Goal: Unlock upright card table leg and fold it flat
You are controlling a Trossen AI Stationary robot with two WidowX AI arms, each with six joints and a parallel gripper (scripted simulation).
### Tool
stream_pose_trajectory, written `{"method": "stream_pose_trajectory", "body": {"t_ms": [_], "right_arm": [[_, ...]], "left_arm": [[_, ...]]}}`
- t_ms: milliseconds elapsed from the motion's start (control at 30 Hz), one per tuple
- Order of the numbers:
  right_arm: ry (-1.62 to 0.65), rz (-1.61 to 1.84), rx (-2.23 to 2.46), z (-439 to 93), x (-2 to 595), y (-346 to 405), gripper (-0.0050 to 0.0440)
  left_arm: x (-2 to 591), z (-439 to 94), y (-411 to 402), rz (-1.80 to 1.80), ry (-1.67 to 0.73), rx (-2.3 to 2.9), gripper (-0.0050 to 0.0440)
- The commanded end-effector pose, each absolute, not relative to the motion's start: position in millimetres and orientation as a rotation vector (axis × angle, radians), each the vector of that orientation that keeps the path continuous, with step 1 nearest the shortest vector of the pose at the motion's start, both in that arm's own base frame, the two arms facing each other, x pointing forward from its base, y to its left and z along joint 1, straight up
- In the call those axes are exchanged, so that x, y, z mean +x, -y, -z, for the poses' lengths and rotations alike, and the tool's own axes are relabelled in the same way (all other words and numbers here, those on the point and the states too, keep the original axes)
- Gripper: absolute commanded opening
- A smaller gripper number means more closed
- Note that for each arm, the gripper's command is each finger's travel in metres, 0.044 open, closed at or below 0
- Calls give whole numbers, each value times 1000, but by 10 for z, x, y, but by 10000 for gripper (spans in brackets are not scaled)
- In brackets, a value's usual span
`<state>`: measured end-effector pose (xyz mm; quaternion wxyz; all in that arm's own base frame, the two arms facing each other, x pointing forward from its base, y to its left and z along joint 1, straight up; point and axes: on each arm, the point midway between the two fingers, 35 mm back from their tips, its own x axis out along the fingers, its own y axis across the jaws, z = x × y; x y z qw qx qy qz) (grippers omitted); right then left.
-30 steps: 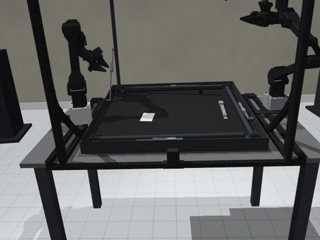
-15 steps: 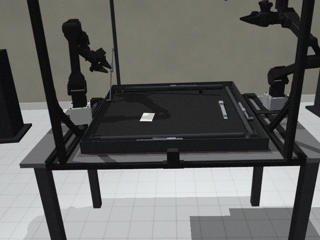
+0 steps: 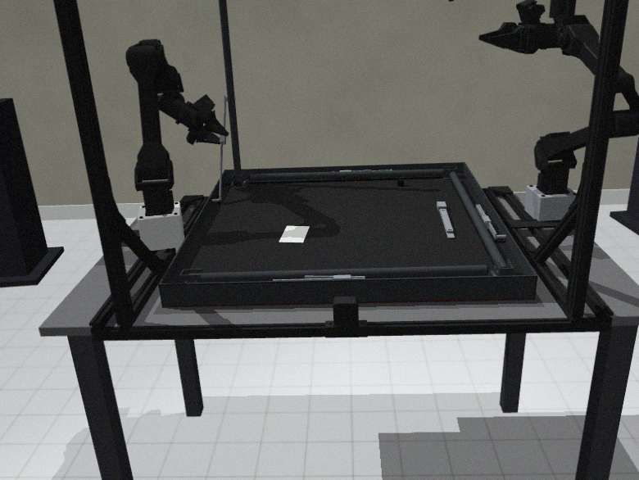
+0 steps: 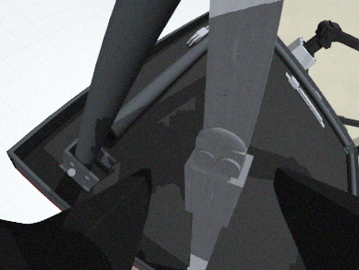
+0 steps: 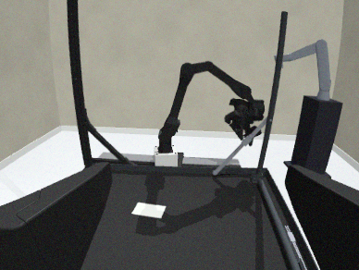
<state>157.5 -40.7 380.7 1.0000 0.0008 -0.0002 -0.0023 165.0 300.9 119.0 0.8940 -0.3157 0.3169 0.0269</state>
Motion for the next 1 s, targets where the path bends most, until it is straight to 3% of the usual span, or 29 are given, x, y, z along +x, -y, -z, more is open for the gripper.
{"method": "stream_pose_trajectory", "body": {"t_ms": [0,667,833,967], "right_arm": [[0,0,0,-3809,1575,400,400],[0,0,0,-3809,1575,400,400],[0,0,0,-3809,1575,400,400],[0,0,0,-3809,1575,400,400]], "left_arm": [[1719,-1121,-3012,-22,-627,-650,290],[1905,-1014,-2966,24,-574,-628,290],[1905,-1014,-2966,24,-574,-628,170],[1905,-1014,-2966,24,-574,-628,150]]}}
